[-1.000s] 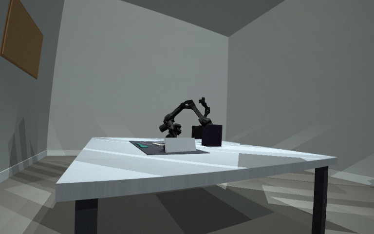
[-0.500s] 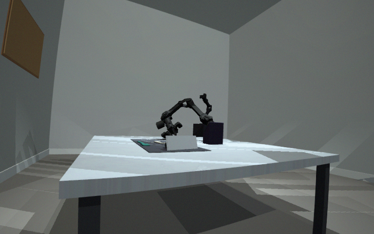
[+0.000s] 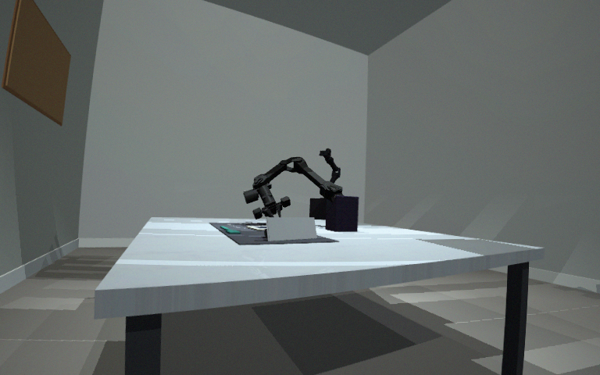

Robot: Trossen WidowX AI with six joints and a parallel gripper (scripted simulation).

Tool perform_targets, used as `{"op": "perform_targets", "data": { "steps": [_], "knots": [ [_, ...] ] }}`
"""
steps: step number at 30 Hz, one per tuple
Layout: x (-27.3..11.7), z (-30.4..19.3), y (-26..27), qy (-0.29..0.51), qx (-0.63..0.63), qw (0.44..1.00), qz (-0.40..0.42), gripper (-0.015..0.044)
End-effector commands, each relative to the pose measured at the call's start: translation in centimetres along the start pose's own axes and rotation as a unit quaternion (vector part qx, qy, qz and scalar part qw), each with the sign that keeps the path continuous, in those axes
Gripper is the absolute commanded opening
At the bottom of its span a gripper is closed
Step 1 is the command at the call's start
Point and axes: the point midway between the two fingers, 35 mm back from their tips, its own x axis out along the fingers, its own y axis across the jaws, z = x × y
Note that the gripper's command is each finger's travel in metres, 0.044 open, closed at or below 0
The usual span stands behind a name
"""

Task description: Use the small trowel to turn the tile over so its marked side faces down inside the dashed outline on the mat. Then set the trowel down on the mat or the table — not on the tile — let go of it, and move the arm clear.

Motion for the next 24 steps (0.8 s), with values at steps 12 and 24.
{"op": "perform_targets", "data": {
  "steps": [12,24],
  "knots": [
    [2.5,-6.3,0.4,-0.061,-0.221,0.973,-0.013,0.0100],
    [4.4,-11.3,0.0,-0.120,-0.381,0.917,-0.016,0.0100]
  ]
}}
